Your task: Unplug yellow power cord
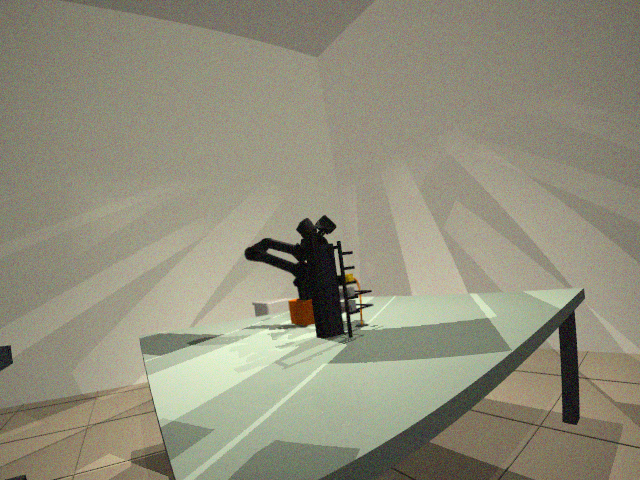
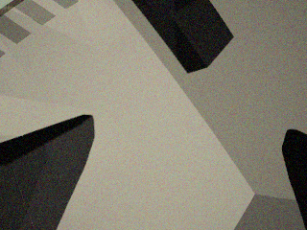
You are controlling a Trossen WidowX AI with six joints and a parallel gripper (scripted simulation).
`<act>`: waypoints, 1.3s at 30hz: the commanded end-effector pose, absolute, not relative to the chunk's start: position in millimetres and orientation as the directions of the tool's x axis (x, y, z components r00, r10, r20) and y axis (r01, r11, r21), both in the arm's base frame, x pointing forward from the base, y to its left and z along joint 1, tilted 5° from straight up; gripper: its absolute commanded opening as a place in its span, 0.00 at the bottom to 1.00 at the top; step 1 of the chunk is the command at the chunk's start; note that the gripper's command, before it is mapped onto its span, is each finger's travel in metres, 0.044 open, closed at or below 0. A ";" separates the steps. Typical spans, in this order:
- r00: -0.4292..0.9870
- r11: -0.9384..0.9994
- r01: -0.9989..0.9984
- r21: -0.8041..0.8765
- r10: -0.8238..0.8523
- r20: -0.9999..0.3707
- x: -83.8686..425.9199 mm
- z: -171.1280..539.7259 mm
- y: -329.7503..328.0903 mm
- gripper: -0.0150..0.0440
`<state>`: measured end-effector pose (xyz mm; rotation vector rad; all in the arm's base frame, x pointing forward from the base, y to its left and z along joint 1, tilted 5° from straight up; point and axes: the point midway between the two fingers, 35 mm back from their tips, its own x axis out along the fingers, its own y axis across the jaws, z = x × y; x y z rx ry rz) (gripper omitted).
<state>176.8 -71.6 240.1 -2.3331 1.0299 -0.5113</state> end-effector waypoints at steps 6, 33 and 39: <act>0.764 -0.671 -0.509 -0.539 -0.640 0.076 233.8 259.1 -44.4 0.67; 0.053 0.091 -0.994 -0.060 -0.078 -0.996 292.4 134.7 8.4 0.53; 0.053 0.091 -0.994 -0.060 -0.078 -0.996 292.4 134.7 8.4 0.53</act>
